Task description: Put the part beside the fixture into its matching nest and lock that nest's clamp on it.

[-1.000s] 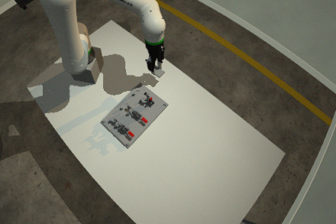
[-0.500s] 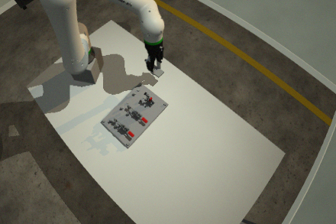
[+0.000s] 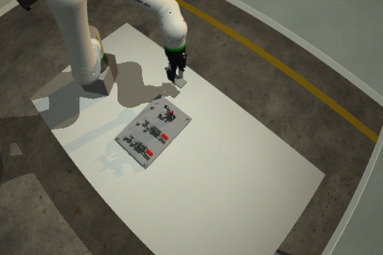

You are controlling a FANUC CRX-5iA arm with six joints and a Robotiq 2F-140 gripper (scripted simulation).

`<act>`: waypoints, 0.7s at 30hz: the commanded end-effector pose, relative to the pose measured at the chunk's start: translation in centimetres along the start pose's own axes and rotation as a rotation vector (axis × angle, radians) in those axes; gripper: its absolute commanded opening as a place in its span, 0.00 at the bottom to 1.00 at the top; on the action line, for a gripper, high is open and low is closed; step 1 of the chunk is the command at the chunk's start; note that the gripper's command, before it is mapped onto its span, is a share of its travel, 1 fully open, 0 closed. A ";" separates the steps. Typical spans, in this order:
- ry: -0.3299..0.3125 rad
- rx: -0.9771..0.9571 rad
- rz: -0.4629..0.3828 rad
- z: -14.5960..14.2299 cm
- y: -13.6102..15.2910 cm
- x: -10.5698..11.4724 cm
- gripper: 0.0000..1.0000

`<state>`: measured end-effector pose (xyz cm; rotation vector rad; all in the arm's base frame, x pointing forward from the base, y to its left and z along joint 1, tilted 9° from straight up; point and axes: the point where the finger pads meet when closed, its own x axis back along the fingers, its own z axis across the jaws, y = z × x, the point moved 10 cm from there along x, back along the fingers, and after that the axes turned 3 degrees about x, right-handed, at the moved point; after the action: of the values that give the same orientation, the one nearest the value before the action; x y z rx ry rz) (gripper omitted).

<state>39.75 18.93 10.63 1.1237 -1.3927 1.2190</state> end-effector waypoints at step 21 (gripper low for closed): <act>0.000 0.000 0.000 0.5 0.0 0.0 0.00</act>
<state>39.73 18.73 10.60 1.1235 -1.3928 1.2189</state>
